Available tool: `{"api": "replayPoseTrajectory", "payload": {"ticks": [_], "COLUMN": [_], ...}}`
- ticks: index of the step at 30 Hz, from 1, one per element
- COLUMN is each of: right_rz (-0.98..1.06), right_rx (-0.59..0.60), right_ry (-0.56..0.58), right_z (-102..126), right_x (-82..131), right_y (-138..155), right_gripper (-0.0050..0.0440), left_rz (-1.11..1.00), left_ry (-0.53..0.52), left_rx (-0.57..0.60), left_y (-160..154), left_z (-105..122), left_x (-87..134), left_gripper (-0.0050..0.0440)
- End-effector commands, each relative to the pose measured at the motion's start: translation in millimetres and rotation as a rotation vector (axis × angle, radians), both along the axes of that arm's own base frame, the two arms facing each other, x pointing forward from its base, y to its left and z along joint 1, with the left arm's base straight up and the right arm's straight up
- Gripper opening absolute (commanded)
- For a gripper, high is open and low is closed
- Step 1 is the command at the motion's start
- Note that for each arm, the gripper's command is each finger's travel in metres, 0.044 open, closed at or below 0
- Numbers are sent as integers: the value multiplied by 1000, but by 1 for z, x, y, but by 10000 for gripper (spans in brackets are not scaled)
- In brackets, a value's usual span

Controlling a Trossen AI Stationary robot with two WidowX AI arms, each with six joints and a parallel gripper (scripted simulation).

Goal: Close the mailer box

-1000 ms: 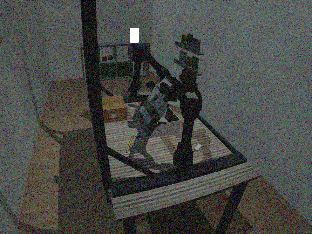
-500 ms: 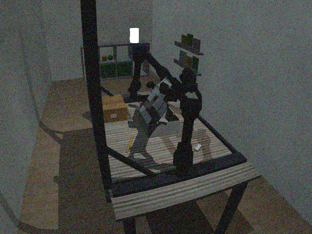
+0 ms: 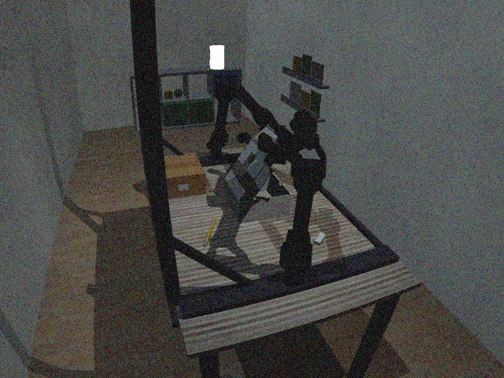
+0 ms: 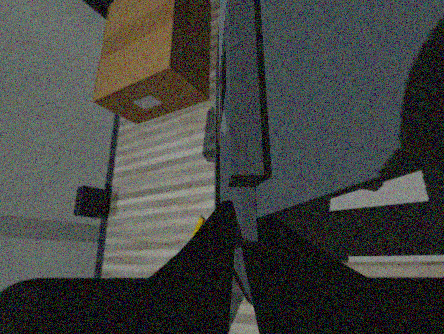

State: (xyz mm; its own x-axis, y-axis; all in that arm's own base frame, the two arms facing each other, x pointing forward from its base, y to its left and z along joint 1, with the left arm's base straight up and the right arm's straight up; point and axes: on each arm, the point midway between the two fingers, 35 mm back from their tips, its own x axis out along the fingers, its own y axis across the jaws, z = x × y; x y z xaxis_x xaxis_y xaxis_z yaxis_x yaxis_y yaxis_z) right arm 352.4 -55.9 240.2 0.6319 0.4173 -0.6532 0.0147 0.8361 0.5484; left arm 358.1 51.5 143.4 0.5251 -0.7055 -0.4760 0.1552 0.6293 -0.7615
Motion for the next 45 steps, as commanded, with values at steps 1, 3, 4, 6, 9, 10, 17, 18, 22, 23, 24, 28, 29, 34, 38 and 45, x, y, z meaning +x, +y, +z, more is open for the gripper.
{"api": "replayPoseTrajectory", "payload": {"ticks": [1, 3, 4, 6, 9, 10, 17, 18, 22, 23, 24, 28, 29, 34, 38, 45], "right_rz": [9, 9, 9, 9, 9, 9, 9, 9, 9, 9, 9, 9, 9, 9, 9, 9], "right_rx": [-24, -24, -24, -24, -24, -24, -24, -24, -24, -24, -24, -24, -24, -24, -24, -24], "right_ry": [-40, -40, -40, -40, -40, -40, -40, -40, -40, -40, -40, -40, -40, -40, -40, -40], "right_z": [13, 13, 13, 13, 13, 13, 13, 13, 13, 13, 13, 13, 13, 13, 13, 13], "right_x": [2, 2, 2, 2, 2, 2, 2, 2, 2, 2, 2, 2, 2, 2, 2, 2], "right_y": [2, 2, 2, 2, 2, 2, 2, 2, 2, 2, 2, 2, 2, 2, 2, 2], "right_gripper": [-50, -50, -50, -50, -50, -50, -50, -50, -50, -50, -50, -50, -50, -50, -50, -50], "left_rz": [-4, -5, -5, -5, -5, -5, -4, -3, 5, 9, 17, 62, 77, 125, 189, 291], "left_ry": [-64, -64, -64, -64, -69, -68, -62, -61, -65, -67, -67, -96, -102, -129, -163, -222], "left_rx": [36, 35, 33, 33, 35, 35, 33, 34, 45, 46, 43, 63, 67, 91, 120, 166], "left_y": [-1, -2, -2, -2, 2, 5, 30, 34, 47, 46, 45, 42, 40, 36, 33, 26], "left_z": [16, 17, 18, 18, 21, 22, 35, 38, 49, 50, 50, 59, 60, 66, 74, 88], "left_x": [-6, -18, -21, -22, -21, -21, -38, -41, -52, -53, -54, -56, -56, -56, -56, -54], "left_gripper": [-50, -50, -50, -50, 0, 0, 0, 0, 72, 96, 120, 120, 120, 120, 120, 120]}}
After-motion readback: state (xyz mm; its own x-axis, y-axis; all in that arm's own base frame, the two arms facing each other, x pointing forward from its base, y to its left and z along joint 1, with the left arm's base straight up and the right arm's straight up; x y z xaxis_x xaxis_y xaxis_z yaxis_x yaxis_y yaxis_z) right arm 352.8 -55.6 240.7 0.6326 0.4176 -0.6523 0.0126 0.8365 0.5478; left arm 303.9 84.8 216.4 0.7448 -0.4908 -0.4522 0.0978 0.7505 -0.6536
